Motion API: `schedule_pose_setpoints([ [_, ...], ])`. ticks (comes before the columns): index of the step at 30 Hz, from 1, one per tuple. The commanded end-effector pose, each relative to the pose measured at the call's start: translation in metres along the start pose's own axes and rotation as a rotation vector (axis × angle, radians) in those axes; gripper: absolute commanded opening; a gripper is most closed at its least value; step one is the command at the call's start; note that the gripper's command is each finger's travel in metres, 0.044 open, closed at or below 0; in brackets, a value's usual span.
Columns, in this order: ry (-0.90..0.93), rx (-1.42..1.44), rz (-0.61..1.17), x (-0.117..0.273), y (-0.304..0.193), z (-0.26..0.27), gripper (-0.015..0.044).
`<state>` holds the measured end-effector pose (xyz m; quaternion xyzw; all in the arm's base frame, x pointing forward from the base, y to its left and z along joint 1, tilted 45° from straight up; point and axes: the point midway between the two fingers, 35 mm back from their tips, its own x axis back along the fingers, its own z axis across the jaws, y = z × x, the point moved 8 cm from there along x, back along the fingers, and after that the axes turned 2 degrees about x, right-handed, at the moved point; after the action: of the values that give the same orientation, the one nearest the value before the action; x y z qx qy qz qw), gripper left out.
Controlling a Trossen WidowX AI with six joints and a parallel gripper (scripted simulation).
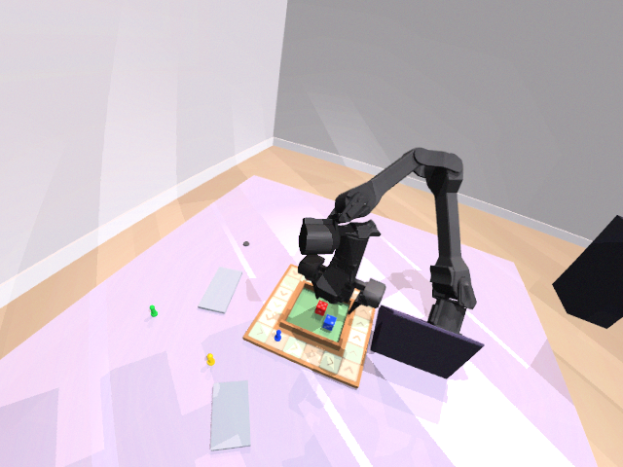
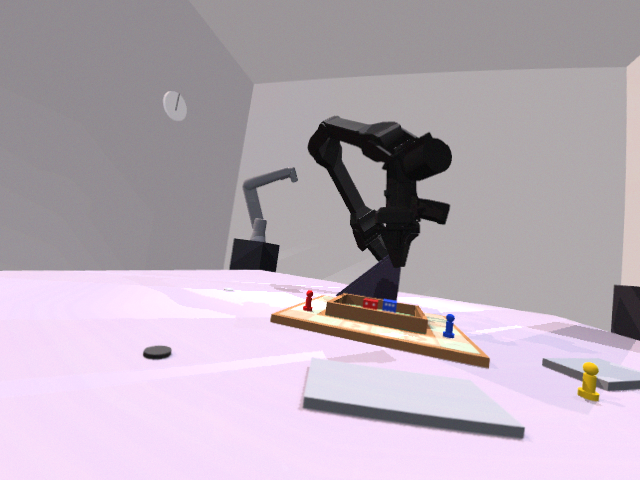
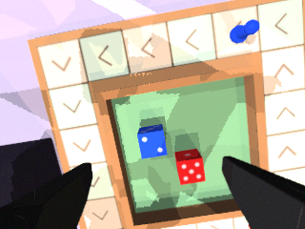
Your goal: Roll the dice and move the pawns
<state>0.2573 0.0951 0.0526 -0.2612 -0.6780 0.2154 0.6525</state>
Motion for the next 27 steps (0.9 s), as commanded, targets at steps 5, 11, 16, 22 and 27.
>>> schedule_pose_setpoints([
  [5, -0.057, -0.867, 0.016, -0.005, -0.067, -0.077, 0.0200],
  [11, -0.092, -1.271, 0.036, -0.011, -0.109, -0.105, 0.0200],
  [16, -0.105, -1.384, 0.044, -0.013, -0.122, -0.110, 0.0200],
  [22, -0.105, -1.384, 0.044, -0.013, -0.123, -0.109, 0.0200],
  [27, -0.105, -1.384, 0.044, -0.013, -0.123, -0.109, 0.0200],
])
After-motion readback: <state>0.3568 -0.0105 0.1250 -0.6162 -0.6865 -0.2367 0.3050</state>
